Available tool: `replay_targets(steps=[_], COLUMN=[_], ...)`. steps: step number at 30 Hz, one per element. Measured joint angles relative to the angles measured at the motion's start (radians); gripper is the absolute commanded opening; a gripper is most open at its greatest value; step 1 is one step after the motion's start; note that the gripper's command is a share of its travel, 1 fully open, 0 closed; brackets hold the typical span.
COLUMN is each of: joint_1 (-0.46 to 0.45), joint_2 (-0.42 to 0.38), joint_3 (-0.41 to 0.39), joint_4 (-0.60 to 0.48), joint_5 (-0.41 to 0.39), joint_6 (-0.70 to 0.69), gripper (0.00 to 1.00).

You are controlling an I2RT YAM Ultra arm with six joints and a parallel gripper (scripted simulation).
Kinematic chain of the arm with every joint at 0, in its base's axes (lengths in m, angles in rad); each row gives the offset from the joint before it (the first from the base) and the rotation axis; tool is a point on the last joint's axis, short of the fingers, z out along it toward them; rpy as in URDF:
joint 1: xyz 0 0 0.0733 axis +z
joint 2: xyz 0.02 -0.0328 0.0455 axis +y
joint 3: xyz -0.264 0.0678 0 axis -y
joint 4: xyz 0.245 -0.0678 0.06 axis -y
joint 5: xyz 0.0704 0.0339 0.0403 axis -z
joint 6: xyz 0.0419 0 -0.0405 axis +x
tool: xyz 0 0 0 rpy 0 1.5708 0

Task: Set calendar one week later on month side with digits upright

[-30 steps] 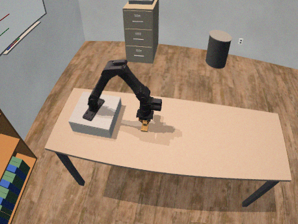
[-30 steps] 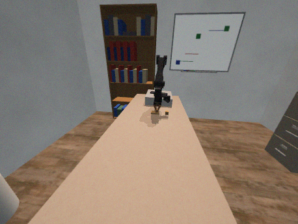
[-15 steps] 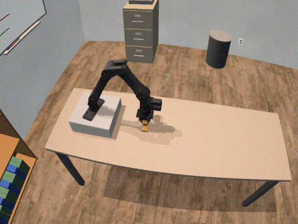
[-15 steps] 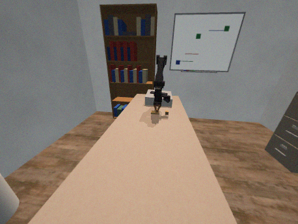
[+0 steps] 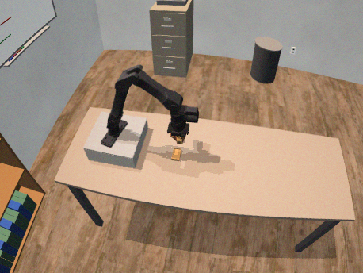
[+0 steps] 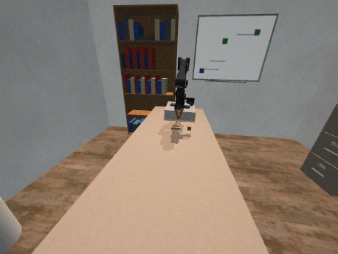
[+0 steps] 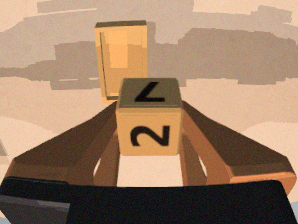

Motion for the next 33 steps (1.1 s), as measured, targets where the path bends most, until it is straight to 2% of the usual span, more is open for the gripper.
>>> replay_targets(steps=[7, 18, 21, 26, 28, 33], joint_1=[-0.002, -0.011, -0.079, -0.309, -0.37, -0.357], joint_2=[-0.021, -0.016, 0.018, 0.087, 0.095, 0.092], joint_3=[0.037, 0.046, 0.072, 0.125, 0.131, 0.137], joint_4=[-0.1, -0.134, -0.136, -0.126, -0.124, -0.127], joint_5=[0.0, -0.003, -0.017, -0.017, -0.009, -0.01], joint_6=[-0.002, -0.013, -0.077, -0.226, -0.27, -0.323], gripper=[0.26, 0.26, 0.26, 0.26, 0.26, 0.26])
